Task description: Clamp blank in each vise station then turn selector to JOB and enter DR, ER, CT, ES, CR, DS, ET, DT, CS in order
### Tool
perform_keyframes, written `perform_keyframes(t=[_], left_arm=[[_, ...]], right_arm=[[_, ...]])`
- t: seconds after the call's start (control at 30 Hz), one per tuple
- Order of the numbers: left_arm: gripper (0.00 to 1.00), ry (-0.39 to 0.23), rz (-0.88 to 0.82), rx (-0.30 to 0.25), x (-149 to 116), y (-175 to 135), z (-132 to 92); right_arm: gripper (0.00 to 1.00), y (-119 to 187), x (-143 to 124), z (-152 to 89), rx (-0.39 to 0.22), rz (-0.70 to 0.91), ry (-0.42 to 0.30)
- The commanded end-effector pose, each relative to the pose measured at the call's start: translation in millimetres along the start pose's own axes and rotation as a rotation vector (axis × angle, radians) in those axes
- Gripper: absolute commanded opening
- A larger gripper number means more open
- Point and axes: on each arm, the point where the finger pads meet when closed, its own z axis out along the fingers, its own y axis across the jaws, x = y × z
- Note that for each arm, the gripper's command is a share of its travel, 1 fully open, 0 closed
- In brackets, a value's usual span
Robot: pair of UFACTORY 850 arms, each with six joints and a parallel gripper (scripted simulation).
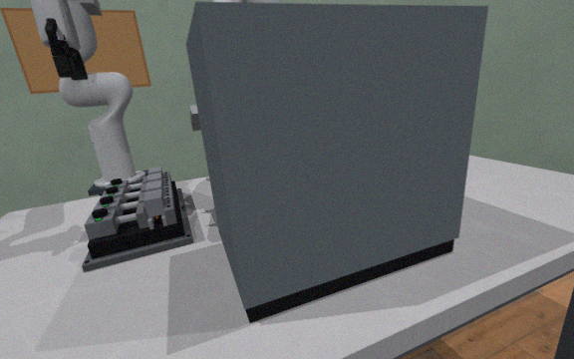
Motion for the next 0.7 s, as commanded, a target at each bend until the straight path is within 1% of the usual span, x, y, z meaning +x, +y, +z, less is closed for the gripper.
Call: perform_keyframes(t=[0.0, 0.67], left_arm=[[0.0, -0.005, 0.051, -0.013, 0.5, -1.6, -0.9], [0.0, -0.005, 0.083, -0.013, 0.5, -1.6, -0.9]], right_arm=[[1.0, 0.6, 0.0, -1.1, -0.002, 0.0, 0.0], [1.0, 0.6, 0.0, -1.1, -0.002, 0.0, 0.0]])
